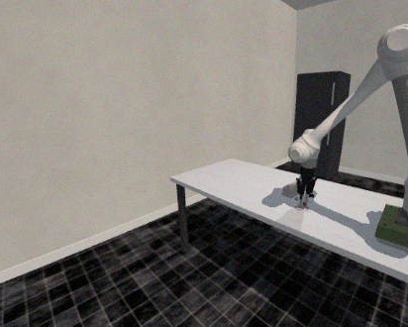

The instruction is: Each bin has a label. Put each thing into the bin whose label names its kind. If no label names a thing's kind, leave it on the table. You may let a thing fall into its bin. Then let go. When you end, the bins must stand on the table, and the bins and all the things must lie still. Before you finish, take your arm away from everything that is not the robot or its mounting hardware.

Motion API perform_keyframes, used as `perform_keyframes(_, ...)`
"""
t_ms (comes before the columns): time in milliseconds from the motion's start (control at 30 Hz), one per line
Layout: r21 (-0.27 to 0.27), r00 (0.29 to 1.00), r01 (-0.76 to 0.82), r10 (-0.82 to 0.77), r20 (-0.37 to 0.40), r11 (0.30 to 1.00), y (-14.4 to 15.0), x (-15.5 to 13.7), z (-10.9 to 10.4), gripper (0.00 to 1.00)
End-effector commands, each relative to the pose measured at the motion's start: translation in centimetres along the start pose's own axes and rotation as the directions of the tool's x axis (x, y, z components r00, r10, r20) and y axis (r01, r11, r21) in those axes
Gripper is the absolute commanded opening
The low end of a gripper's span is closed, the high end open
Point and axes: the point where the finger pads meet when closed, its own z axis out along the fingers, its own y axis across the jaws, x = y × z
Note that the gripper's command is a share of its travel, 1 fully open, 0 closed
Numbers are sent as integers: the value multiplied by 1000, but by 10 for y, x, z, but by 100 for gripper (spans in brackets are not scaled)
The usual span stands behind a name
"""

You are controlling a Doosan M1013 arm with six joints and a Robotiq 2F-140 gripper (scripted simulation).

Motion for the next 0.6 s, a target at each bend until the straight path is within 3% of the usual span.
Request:
perform_keyframes(0, 0, 1000, 0, 0, 0, 1000, 0, 0, 1, 17)
perform_keyframes(267, 0, 1000, 0, 0, 0, 1000, 0, 0, 1, 17)
perform_keyframes(300, 0, 1000, 0, 0, 0, 1000, 0, 0, 1, 5)
perform_keyframes(567, 0, 1000, 0, 0, 0, 1000, 0, 0, 1, 5)
